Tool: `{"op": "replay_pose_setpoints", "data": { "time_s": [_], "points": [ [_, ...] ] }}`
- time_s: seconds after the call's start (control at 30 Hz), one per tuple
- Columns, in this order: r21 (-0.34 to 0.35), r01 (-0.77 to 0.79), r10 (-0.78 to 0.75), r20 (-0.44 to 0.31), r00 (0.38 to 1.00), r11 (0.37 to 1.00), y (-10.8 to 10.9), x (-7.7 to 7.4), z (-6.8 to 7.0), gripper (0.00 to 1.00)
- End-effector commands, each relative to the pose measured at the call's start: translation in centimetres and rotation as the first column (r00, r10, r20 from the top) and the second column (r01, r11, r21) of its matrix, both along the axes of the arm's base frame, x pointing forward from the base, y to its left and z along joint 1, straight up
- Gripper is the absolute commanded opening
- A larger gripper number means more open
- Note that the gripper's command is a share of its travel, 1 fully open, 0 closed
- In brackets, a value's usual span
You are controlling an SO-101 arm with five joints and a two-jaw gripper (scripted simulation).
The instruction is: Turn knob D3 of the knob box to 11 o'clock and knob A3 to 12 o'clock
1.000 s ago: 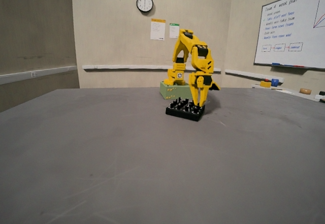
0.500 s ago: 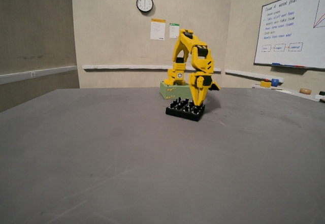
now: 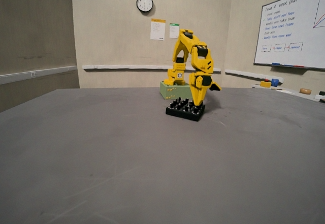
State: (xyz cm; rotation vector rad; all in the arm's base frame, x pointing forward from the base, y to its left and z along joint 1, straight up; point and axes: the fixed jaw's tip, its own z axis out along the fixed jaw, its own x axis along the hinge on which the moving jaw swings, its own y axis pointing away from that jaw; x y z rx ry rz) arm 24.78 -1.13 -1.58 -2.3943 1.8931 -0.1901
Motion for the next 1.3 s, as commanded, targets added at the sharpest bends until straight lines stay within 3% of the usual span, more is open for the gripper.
{"op": "replay_pose_setpoints", "data": {
  "time_s": [0.0,0.87,1.27],
  "points": [
    [0.012,0.051,-0.048,-0.145,0.988,0.999,0.73,-1.89,-4.85,0.01],
    [0.013,0.421,-0.415,-0.146,0.898,0.907,0.95,-1.89,-4.85,0.01],
    [0.014,0.600,-0.592,-0.146,0.792,0.800,1.06,-1.86,-4.85,0.01]
  ]
}}
